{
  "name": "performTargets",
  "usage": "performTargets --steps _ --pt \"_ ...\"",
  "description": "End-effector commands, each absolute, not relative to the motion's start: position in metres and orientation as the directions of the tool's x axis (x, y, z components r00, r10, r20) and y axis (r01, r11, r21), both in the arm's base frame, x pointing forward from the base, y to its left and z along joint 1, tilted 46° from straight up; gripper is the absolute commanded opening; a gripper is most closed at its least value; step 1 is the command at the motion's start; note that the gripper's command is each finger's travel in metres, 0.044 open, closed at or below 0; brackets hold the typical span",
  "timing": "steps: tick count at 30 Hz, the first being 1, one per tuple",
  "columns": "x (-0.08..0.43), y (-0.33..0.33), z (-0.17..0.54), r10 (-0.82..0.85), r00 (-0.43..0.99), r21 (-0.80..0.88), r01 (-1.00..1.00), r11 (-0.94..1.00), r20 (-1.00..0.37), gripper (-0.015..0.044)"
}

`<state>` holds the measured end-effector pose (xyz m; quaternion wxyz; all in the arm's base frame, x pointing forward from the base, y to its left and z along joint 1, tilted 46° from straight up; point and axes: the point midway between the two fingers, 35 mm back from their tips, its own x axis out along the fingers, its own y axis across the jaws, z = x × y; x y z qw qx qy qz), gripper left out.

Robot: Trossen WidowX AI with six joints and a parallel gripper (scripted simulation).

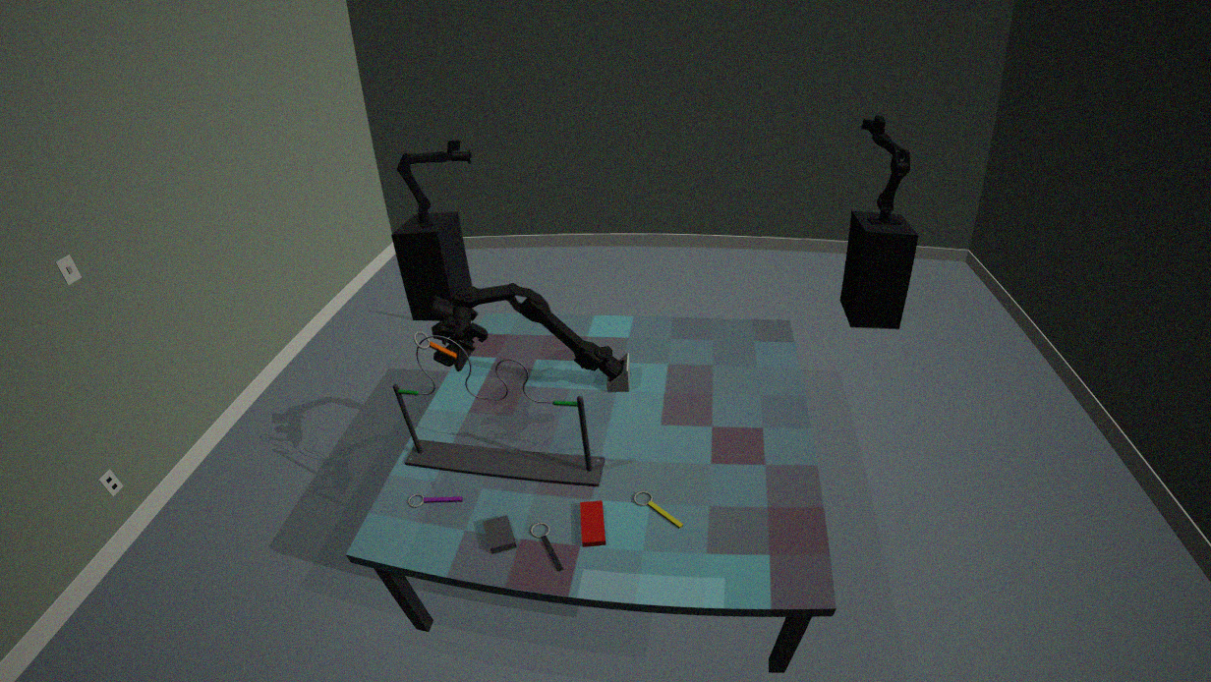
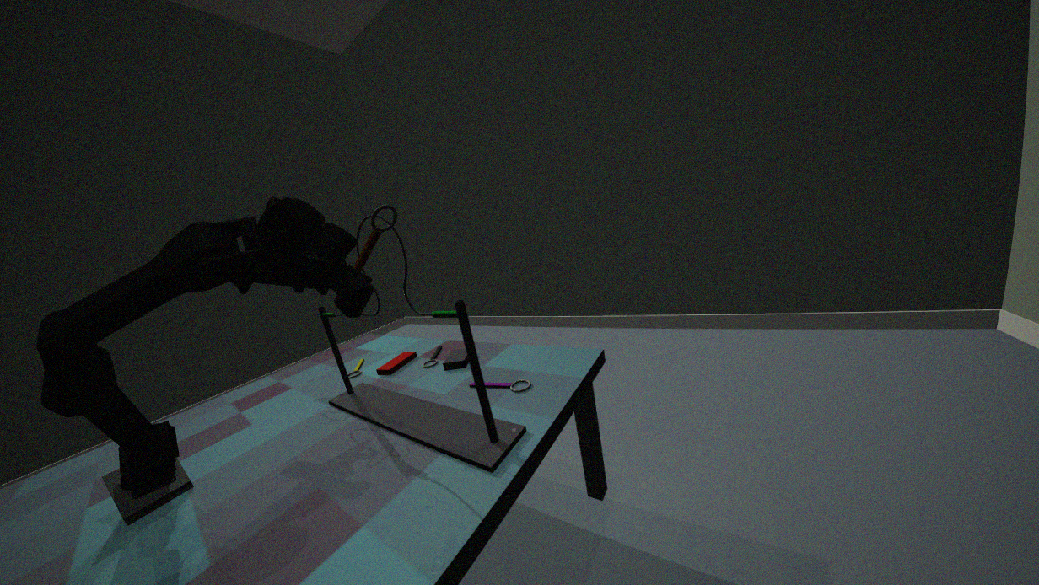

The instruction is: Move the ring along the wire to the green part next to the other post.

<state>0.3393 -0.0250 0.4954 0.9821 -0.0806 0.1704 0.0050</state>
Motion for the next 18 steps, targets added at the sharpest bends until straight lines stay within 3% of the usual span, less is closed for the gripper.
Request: performTargets --steps 1,18 --pt "0.3401 -0.0272 0.494 -0.039 0.941 -0.203 -0.032 0.979 -0.335 -0.015" --pt "0.3407 -0.035 0.4962 -0.127 0.944 -0.405 -0.007 0.914 -0.304 -0.015"
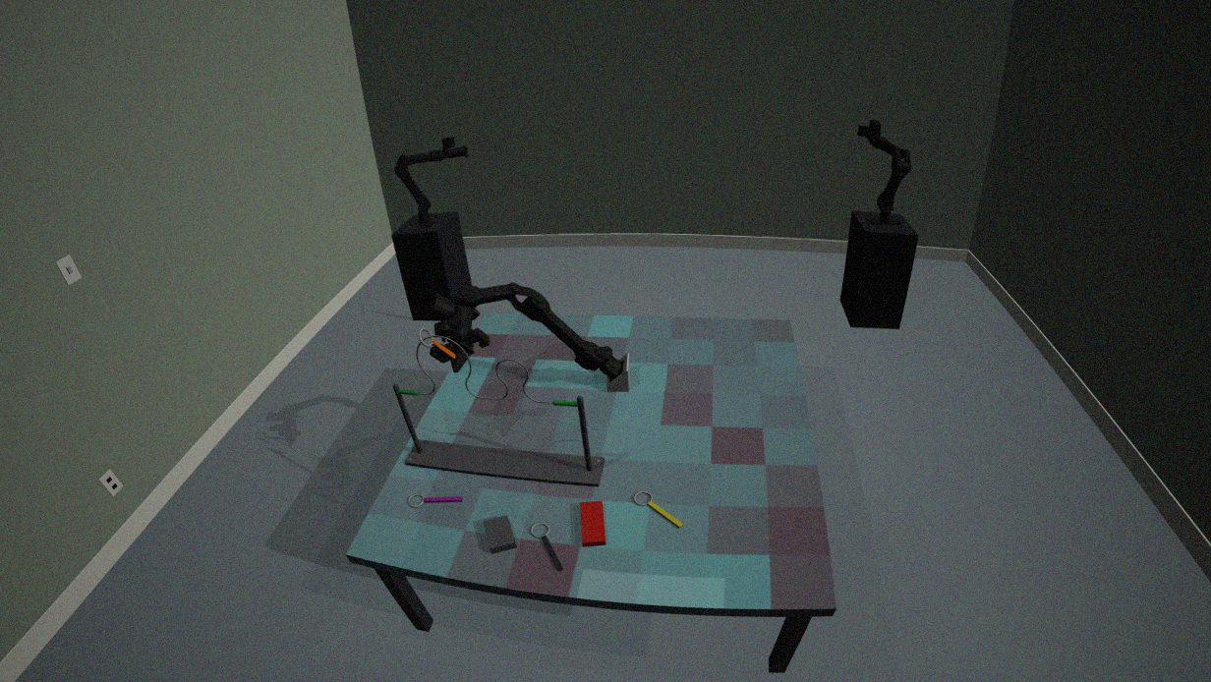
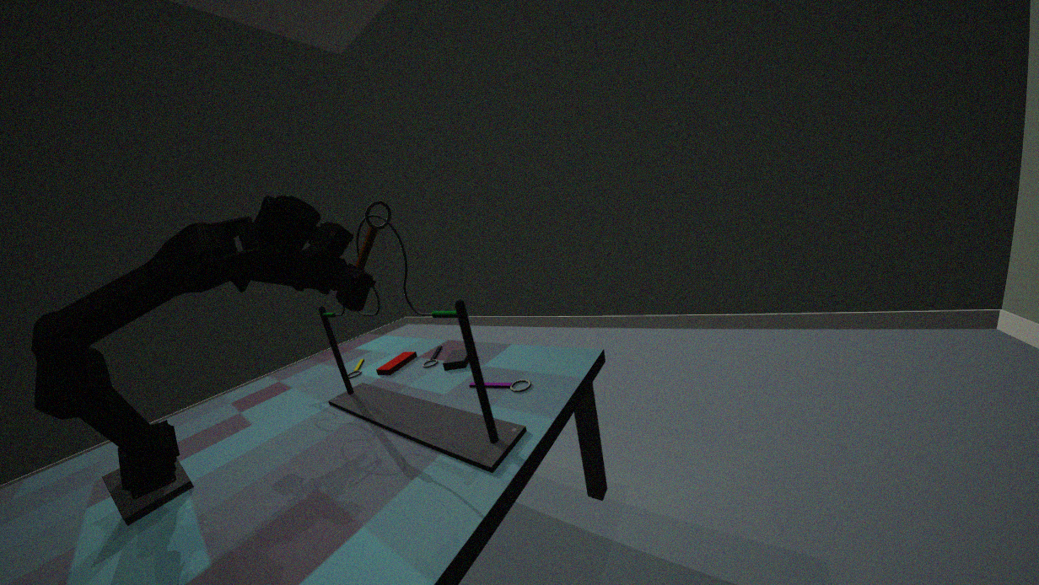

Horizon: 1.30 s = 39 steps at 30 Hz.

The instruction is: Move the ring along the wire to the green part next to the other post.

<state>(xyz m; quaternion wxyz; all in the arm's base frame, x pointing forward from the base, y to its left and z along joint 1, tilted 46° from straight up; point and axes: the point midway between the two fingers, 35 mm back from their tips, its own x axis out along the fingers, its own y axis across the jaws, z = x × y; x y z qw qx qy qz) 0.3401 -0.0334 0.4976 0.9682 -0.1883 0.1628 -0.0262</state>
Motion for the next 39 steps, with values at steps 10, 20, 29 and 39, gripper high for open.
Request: performTargets --steps 10,20,29,39 --pt "0.341 -0.039 0.498 -0.175 0.945 -0.515 0.008 0.857 -0.277 -0.015" --pt "0.341 -0.043 0.501 -0.218 0.945 -0.618 0.023 0.786 -0.243 -0.015" --pt "0.341 -0.047 0.504 -0.253 0.945 -0.702 0.036 0.711 -0.208 -0.015" --pt "0.341 -0.05 0.507 -0.287 0.944 -0.785 0.05 0.618 -0.166 -0.015"
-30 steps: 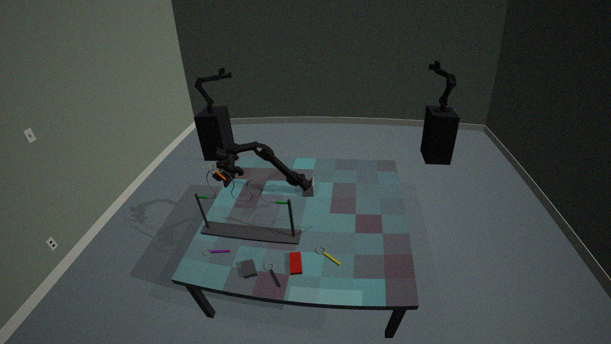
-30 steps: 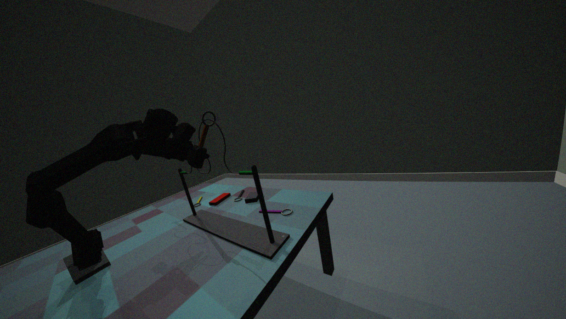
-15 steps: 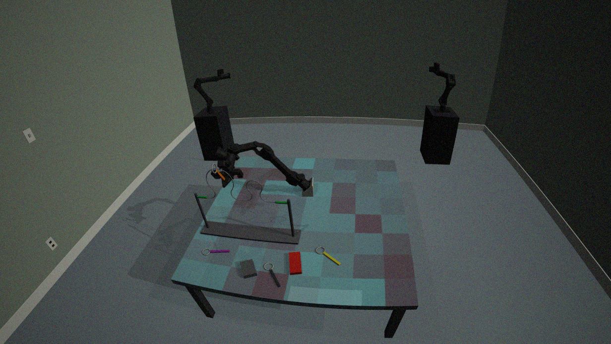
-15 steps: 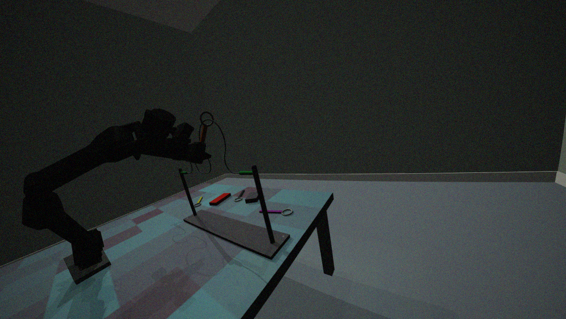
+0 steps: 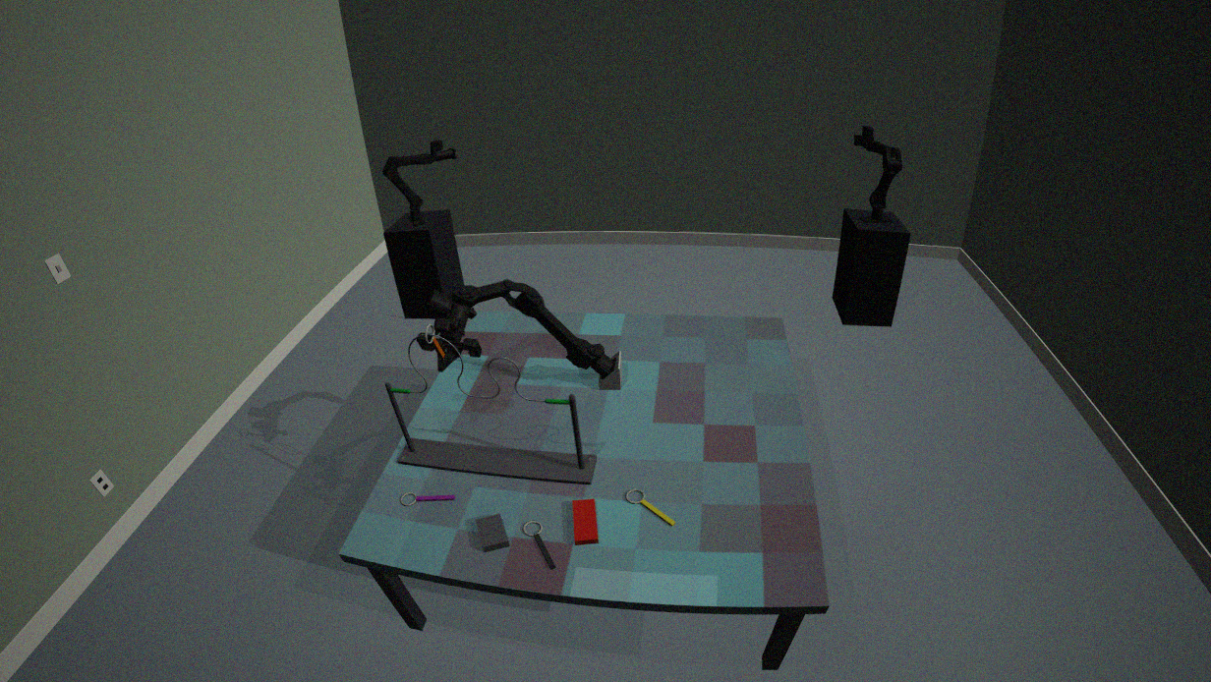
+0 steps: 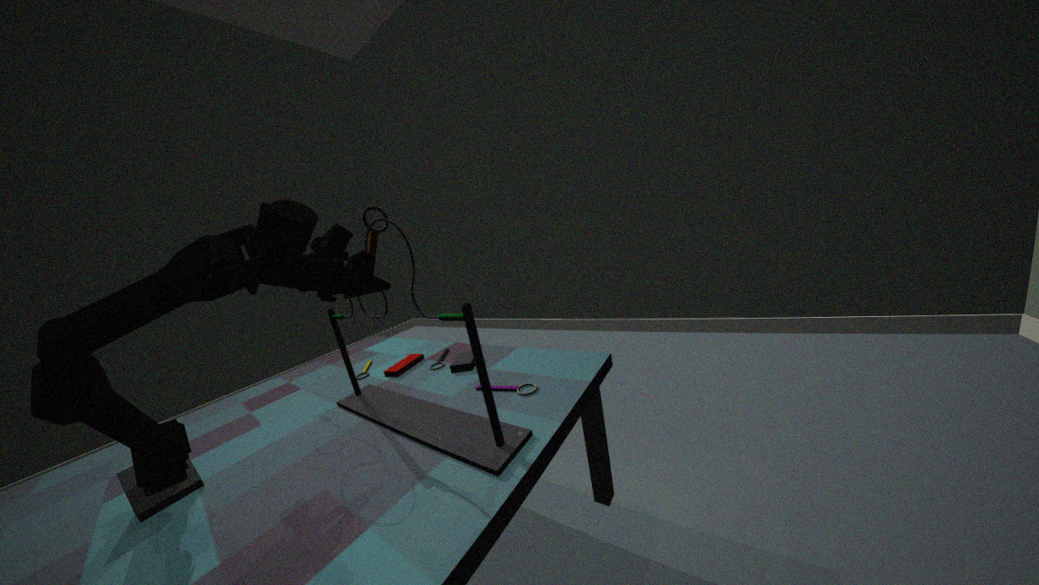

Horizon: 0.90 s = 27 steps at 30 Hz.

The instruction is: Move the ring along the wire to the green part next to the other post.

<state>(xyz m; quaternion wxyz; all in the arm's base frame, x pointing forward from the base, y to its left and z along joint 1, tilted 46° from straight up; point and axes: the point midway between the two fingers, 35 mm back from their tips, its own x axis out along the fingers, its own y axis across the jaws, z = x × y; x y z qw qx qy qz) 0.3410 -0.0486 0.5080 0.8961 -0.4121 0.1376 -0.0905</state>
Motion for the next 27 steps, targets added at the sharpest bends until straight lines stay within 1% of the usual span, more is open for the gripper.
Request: performTargets --steps 1,27 --pt "0.341 -0.05 0.507 -0.29 0.943 -0.792 0.051 0.608 -0.161 -0.015" --pt "0.341 -0.056 0.518 -0.346 0.938 -0.943 0.085 0.322 -0.034 -0.015"
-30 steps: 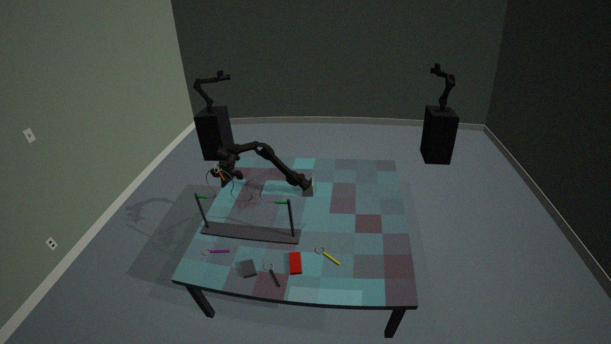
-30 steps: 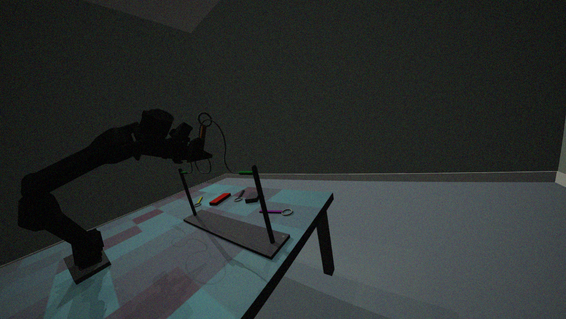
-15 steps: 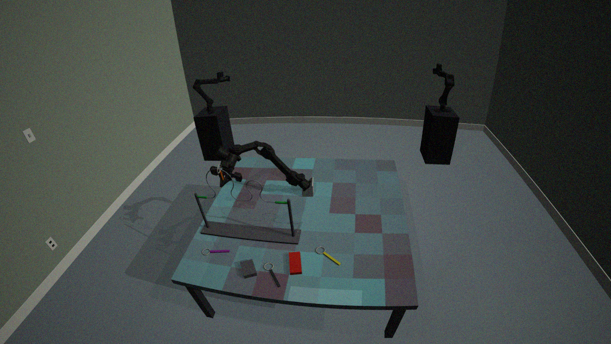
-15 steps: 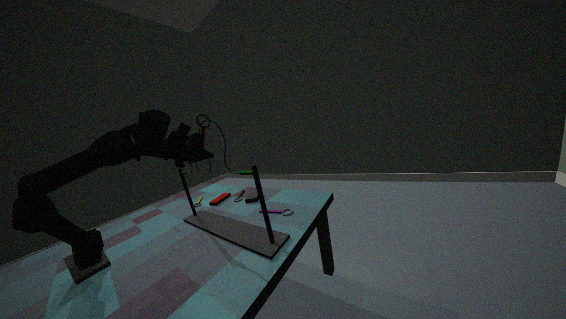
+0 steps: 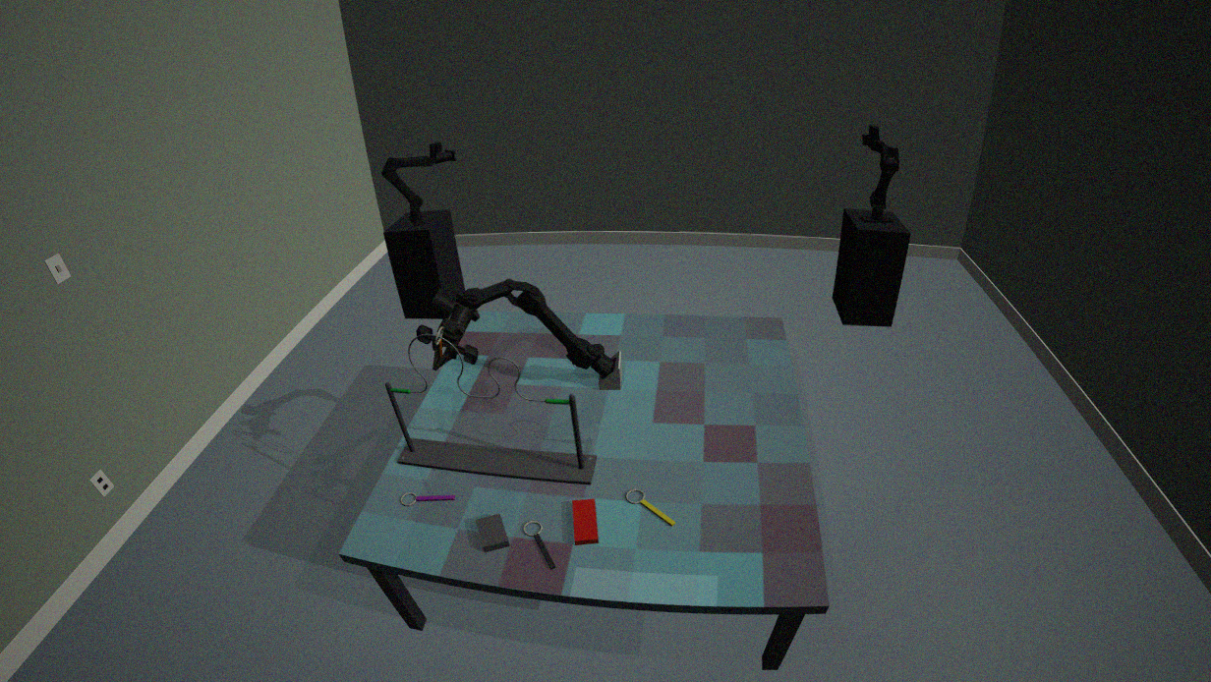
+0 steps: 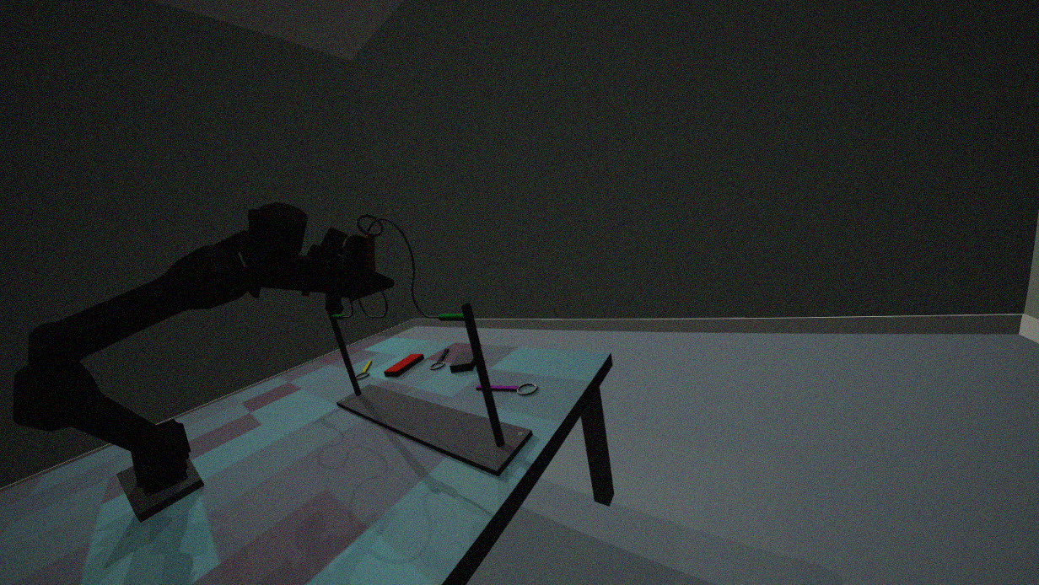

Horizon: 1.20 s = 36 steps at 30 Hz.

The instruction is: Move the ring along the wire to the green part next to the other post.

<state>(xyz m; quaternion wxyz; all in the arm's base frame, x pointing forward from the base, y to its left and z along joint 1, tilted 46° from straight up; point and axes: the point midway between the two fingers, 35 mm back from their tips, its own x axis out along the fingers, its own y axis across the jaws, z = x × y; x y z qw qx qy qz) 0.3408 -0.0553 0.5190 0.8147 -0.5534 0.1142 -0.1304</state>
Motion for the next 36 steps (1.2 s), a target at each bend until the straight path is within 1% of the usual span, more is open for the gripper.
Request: performTargets --steps 1,19,36 --pt "0.341 -0.056 0.519 -0.348 0.937 -0.947 0.086 0.31 -0.029 -0.015" --pt "0.341 -0.058 0.527 -0.359 0.931 -0.99 0.105 0.09 0.066 -0.015" --pt "0.34 -0.058 0.535 -0.35 0.924 -0.985 0.12 -0.122 0.156 -0.015"
